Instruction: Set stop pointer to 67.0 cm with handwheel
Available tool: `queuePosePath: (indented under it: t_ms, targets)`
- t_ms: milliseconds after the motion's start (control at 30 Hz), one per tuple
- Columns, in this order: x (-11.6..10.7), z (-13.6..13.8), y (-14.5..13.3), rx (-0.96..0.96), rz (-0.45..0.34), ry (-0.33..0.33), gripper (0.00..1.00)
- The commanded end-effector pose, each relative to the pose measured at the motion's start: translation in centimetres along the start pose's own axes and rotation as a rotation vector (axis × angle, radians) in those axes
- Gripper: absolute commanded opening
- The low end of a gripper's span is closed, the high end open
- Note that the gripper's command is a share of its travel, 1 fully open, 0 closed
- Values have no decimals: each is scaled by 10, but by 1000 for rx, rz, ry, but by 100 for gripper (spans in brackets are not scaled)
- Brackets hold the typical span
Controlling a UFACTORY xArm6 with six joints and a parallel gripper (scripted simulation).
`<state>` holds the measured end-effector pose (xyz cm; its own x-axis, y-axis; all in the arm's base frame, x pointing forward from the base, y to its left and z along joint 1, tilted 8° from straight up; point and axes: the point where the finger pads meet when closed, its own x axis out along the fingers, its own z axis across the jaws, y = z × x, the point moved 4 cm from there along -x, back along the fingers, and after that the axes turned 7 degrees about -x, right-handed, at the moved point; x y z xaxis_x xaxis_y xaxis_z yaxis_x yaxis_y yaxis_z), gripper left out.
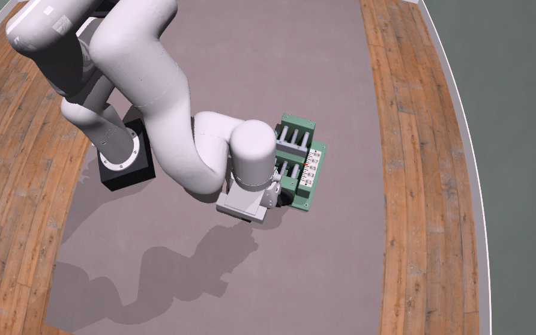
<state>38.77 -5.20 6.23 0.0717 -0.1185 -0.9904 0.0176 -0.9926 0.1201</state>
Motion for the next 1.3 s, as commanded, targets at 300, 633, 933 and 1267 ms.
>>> queuePosePath:
  t_ms: [300, 633, 933, 1267]
  targets:
    - [2, 0, 0, 0, 0, 1, 6]
    - [7, 1, 0, 0, 0, 1, 6]
    - [11, 0, 0, 0, 0, 1, 6]
    - [18, -1, 0, 0, 0, 1, 6]
